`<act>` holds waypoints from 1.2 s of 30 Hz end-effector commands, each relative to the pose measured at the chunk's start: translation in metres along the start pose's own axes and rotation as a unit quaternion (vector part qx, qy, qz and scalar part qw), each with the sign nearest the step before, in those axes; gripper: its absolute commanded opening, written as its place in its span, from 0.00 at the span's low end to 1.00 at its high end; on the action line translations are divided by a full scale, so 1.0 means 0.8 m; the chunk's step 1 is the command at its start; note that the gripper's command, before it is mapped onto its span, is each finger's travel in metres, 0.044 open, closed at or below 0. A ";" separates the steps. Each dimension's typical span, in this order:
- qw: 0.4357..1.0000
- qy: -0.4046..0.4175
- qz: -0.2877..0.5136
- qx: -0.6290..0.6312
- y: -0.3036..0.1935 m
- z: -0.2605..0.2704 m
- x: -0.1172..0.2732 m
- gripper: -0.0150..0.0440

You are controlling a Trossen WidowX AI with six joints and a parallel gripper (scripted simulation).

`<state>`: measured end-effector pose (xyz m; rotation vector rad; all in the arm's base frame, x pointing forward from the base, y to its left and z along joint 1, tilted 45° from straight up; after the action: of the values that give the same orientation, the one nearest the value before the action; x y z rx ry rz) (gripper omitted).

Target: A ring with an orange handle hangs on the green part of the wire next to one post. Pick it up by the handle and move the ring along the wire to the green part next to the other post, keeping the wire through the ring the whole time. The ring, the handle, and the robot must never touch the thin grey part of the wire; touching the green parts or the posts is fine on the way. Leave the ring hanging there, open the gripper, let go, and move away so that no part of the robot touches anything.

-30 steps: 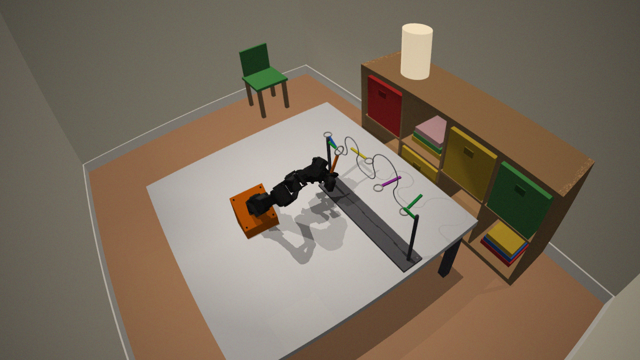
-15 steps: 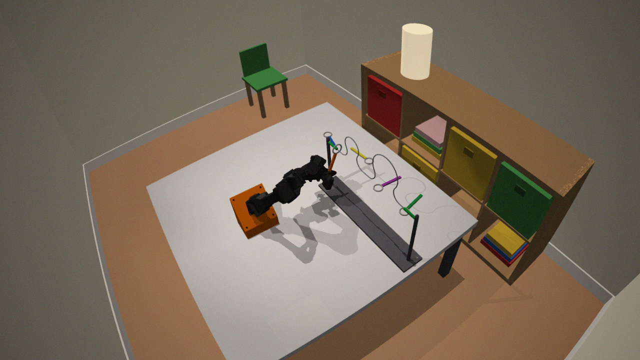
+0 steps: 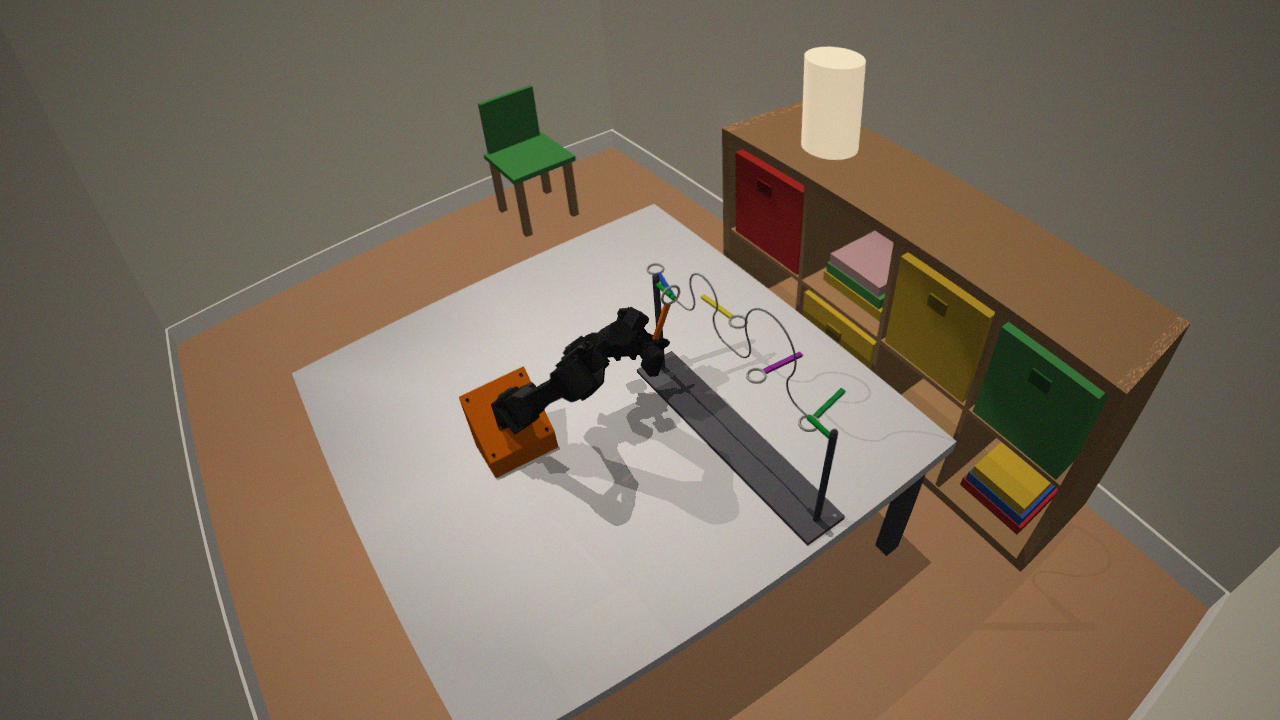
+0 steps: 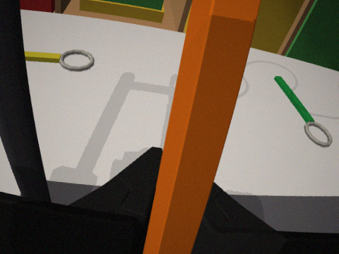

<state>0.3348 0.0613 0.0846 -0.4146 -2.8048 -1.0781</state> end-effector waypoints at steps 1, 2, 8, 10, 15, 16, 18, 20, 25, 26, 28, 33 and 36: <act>1.000 0.001 0.003 -0.001 -0.005 0.003 -0.001 0.00; 1.000 0.001 0.003 -0.001 -0.007 0.004 -0.002 0.00; 1.000 0.001 0.003 -0.001 -0.017 0.004 -0.006 0.00; 1.000 0.001 0.003 -0.001 -0.019 0.004 -0.006 0.00; 1.000 0.001 0.003 -0.001 -0.019 0.004 -0.006 0.00; 1.000 0.001 0.003 -0.001 -0.019 0.004 -0.006 0.00; 1.000 0.001 0.003 -0.001 -0.019 0.004 -0.006 0.00; 1.000 0.001 0.003 -0.001 -0.019 0.004 -0.006 0.00; 1.000 0.001 0.003 -0.001 -0.019 0.004 -0.006 0.00; 1.000 0.001 0.003 -0.001 -0.019 0.004 -0.006 0.00; 1.000 0.001 0.003 -0.001 -0.019 0.004 -0.006 0.00; 1.000 -0.002 0.003 -0.004 -0.018 0.003 -0.007 0.04; 1.000 -0.002 0.003 -0.004 -0.018 0.003 -0.007 0.18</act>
<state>0.3360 0.0517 0.0726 -0.4268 -2.8018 -1.0886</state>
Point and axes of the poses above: the point midway between the two fingers, 35 mm back from their tips, its own x axis back along the fingers, its own z axis across the jaws, y = z × x, the point moved 4 cm from there along x, back along the fingers
